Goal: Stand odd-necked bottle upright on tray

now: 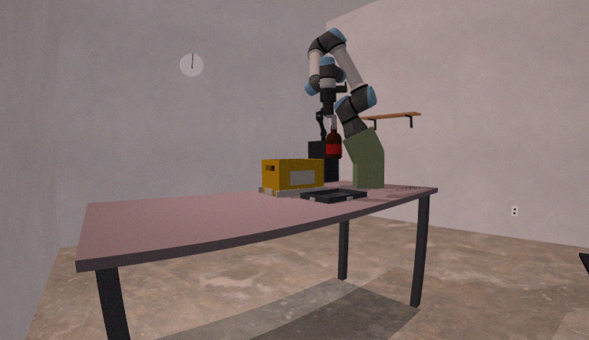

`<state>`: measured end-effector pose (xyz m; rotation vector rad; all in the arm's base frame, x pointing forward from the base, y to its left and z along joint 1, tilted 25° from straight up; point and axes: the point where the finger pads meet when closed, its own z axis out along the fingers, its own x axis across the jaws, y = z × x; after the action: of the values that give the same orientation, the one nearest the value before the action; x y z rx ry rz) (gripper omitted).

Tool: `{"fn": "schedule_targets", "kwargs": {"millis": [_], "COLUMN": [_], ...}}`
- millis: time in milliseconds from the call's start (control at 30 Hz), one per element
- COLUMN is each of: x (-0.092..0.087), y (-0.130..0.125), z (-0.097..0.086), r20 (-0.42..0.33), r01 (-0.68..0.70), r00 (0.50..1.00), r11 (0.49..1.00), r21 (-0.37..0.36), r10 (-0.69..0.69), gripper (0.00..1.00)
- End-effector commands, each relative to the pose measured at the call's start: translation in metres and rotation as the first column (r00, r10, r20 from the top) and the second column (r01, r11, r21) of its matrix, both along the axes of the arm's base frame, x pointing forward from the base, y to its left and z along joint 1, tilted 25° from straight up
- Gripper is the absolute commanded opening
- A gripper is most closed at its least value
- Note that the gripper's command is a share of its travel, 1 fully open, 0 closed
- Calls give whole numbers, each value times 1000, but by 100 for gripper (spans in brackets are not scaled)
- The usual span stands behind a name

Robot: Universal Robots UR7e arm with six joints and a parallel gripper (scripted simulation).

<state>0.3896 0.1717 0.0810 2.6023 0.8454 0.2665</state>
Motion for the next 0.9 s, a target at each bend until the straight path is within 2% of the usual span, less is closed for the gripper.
{"fn": "schedule_targets", "kwargs": {"millis": [0,267,767,867], "x": [2,6,19,19], "y": [-4,-8,-22,-23], "z": [-12,-24,-63,-66], "r20": [-3,-3,-3,-3], "r01": [2,2,2,2], "r00": [1000,1000,1000,1000], "r11": [1000,1000,1000,1000], "r21": [0,0,0,0], "r10": [-2,-2,-2,-2], "gripper": [0,0,0,0]}}
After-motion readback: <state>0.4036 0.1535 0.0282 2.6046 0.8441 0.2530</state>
